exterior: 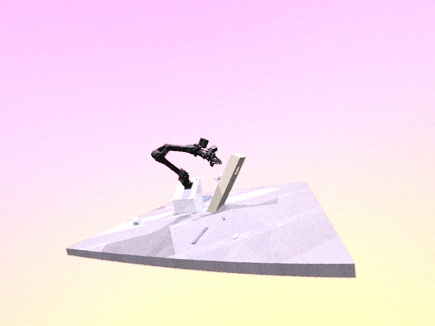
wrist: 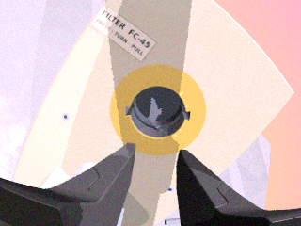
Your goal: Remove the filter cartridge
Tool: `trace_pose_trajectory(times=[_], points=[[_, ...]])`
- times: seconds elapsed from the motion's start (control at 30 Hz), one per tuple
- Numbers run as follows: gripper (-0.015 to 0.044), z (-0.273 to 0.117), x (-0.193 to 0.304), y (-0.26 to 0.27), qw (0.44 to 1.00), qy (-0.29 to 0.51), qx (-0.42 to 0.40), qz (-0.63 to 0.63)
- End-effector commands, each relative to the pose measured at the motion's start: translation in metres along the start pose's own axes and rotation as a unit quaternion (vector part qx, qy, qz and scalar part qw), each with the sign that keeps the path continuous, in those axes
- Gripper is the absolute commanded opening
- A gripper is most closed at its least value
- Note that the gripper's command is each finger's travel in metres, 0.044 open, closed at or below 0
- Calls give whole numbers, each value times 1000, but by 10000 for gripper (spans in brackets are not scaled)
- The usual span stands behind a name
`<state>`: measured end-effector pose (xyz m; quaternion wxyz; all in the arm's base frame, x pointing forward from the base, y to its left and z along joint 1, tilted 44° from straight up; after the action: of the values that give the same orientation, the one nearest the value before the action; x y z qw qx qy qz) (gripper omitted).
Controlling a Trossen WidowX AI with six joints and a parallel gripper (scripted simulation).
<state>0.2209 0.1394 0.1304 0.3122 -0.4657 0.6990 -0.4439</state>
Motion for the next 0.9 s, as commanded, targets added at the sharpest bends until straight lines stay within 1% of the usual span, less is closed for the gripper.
trace_pose_trajectory(times=[0.0, 0.17, 0.27, 0.37, 0.4, 0.53, 0.63, 0.87], points=[[178, -7, -13, -8, 1000, 2, -1, -2], [310, -39, -44, -35, 1000, -2, -1, 2], [388, -44, -48, -39, 1000, -3, 0, 3], [310, -34, -38, -26, 999, 21, -22, 45], [305, -28, -30, -18, 996, 40, -36, 75], [305, -7, 5, 13, 969, 133, -77, 196], [305, 0, 28, 30, 940, 196, -87, 264], [305, 0, 30, 31, 938, 200, -87, 269]])
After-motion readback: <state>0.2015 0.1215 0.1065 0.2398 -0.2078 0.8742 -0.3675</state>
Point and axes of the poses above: the point midway between the two fingers, 35 mm back from their tips, its own z axis out along the fingers, its own y axis across the jaws, x = y × z, the point moved 5 cm from there along -z, back along the fingers, and after that the axes turned 8 degrees about -z, right-handed, at the moved point
